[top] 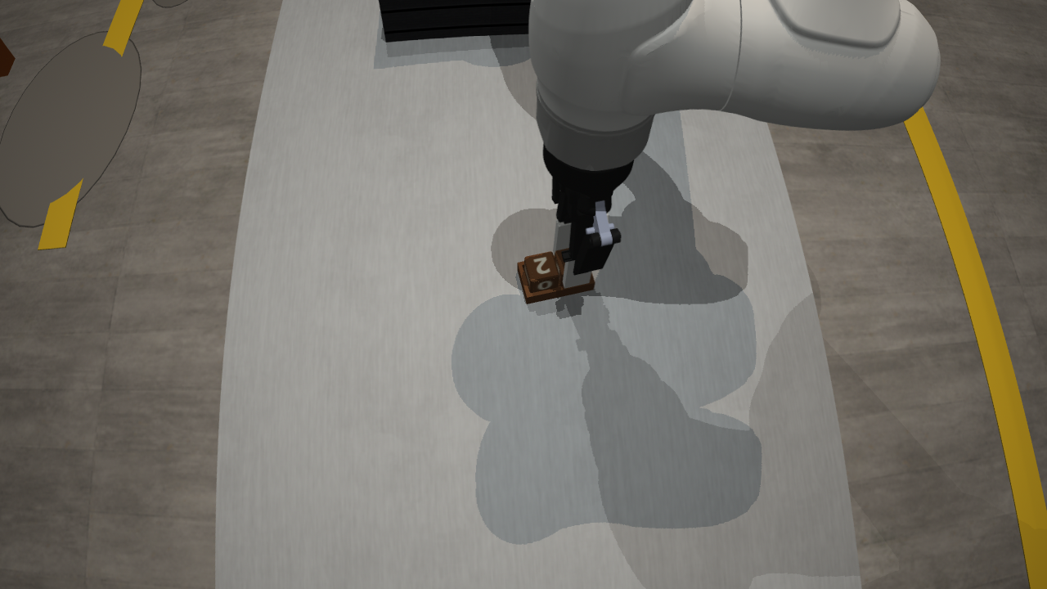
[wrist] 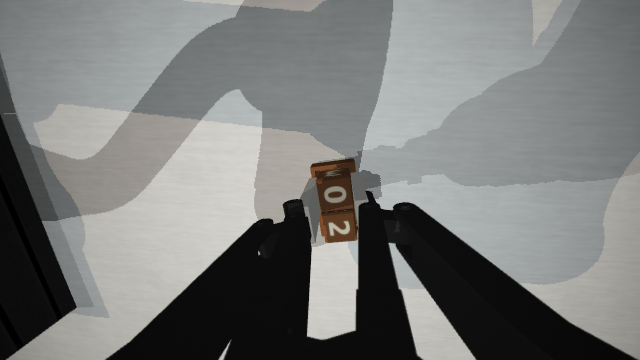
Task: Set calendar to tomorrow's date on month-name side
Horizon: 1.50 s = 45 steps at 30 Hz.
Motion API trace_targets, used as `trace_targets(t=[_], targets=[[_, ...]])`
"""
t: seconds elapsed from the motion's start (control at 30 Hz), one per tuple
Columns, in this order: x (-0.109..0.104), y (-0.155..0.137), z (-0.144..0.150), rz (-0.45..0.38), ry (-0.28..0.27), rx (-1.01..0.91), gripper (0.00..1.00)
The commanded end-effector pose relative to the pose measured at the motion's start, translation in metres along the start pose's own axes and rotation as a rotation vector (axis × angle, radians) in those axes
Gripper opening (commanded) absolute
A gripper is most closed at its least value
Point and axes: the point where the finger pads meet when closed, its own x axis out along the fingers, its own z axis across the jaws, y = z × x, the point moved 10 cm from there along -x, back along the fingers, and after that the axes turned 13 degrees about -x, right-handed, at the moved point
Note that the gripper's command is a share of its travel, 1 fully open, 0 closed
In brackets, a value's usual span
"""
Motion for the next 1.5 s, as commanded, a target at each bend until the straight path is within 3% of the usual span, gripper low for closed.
trace_targets(t=[0.0,0.5,0.97,1.3,1.47], targets=[[0.004,0.003,-0.002,0.002,0.002,-0.007,0.16],[0.004,0.003,-0.002,0.002,0.002,-0.007,0.28],[0.002,0.003,-0.002,0.002,0.002,-0.007,0.28],[-0.023,0.003,-0.002,0.002,0.002,-0.007,0.28],[-0.050,0.003,-0.002,0.002,0.002,-0.007,0.28]])
